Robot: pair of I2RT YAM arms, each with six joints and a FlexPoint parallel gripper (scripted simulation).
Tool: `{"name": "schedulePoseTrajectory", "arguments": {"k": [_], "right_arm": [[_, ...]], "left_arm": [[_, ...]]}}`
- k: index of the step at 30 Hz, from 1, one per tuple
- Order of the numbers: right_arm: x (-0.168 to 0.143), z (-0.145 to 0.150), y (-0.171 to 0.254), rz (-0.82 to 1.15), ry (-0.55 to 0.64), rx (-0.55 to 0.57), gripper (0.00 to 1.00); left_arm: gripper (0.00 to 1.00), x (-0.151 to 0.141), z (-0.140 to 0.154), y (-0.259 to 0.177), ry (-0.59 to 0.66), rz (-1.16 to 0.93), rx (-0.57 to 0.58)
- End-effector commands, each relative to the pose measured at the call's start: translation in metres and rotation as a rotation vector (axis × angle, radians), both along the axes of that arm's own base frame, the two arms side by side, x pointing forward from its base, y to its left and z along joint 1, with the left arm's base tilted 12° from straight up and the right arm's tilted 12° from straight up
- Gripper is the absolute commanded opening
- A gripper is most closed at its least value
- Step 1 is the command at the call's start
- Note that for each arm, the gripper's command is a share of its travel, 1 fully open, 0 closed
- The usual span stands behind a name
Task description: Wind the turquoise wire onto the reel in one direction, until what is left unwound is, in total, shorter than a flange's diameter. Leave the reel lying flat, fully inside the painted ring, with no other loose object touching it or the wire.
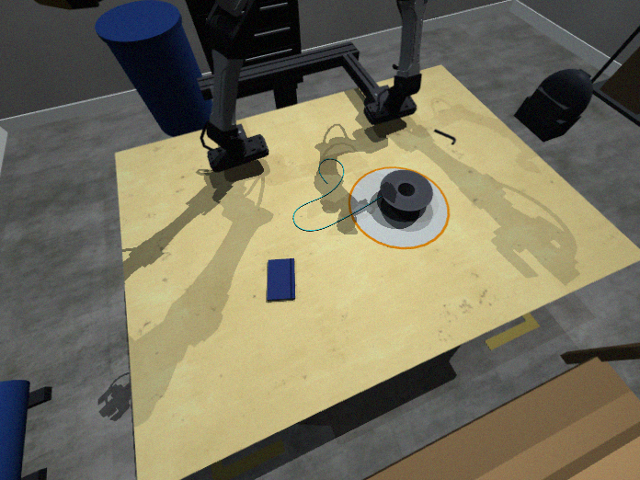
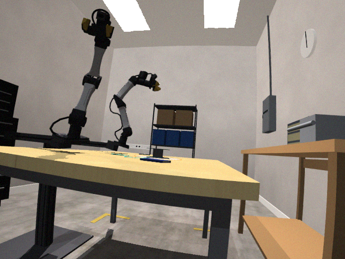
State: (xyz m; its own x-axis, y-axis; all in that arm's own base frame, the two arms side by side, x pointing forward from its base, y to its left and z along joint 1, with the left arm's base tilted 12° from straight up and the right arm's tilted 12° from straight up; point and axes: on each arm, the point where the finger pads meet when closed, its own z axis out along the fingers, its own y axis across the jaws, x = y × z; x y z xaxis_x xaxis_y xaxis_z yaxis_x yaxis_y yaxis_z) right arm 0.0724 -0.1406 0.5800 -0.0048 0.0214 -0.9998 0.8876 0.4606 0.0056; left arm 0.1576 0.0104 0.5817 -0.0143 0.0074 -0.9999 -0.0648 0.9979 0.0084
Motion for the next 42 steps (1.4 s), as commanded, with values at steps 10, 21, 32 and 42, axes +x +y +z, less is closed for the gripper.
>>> {"name": "schedulePoseTrajectory", "arguments": {"k": [10,21,32,42], "right_arm": [[-0.033,0.006,-0.007,-0.22,-0.002,-0.022,1.0],[-0.051,0.006,-0.01,-0.337,-0.001,-0.022,1.0],[-0.062,0.006,-0.012,-0.41,0.0,-0.022,1.0],[-0.068,0.006,-0.012,-0.448,0.0,-0.022,1.0]], "left_arm": [[1.0,-0.005,0.004,-0.007,-0.014,-0.041,-0.008],[1.0,-0.005,0.004,-0.009,-0.014,-0.053,-0.008],[1.0,-0.005,0.004,-0.01,-0.014,-0.06,-0.008],[1.0,-0.005,0.004,-0.01,-0.014,-0.064,-0.008]]}}
